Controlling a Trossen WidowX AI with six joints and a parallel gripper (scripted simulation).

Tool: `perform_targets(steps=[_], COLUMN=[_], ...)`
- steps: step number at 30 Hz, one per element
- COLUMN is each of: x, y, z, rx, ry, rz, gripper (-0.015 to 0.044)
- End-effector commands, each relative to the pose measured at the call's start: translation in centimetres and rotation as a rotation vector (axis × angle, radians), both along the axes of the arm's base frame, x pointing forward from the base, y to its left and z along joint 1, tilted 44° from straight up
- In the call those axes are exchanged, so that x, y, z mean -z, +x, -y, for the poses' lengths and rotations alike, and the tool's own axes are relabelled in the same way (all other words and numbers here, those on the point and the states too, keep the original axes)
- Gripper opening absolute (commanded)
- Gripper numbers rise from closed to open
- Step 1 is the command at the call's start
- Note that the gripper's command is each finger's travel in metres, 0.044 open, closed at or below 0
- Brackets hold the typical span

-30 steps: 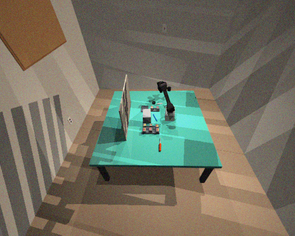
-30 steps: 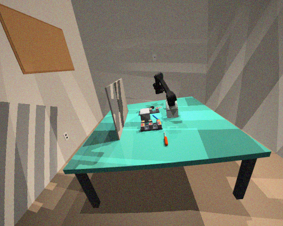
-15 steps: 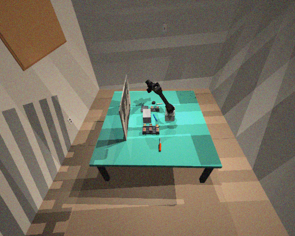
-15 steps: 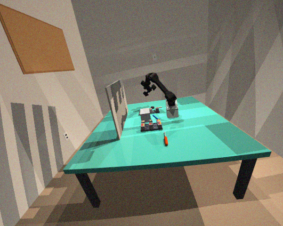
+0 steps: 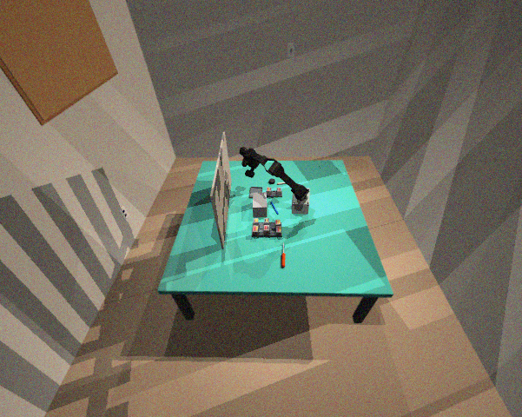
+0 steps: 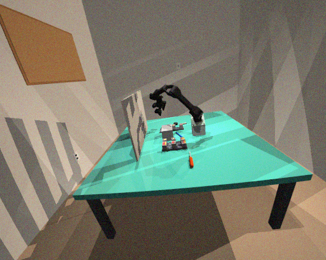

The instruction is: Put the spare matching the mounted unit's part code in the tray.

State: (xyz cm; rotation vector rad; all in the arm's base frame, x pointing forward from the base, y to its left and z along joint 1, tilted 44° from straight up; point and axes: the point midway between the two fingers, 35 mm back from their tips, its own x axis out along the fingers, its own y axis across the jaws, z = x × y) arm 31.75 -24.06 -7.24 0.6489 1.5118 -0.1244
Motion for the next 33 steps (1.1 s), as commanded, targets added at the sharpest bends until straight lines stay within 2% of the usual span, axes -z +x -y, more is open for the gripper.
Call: perform_targets(steps=[1,9,11,28,30,33], x=[-4.4,-14.8,-15.7,-15.7,-14.7,-10.7], y=[2.2,4.7,4.8,4.8,4.4,2.2], z=[-3.8,-13.0,-13.8,-13.8,-13.1,-10.6], rx=[-0.131,-0.377,-0.395,-0.395,-0.328,-0.034], ry=[0.110,0.360,0.380,0.380,0.387,0.416], rz=[0.083,0.259,0.274,0.274,0.234,0.059], gripper=[0.0440,0.0440,0.0440,0.0440,0.0440,0.0440])
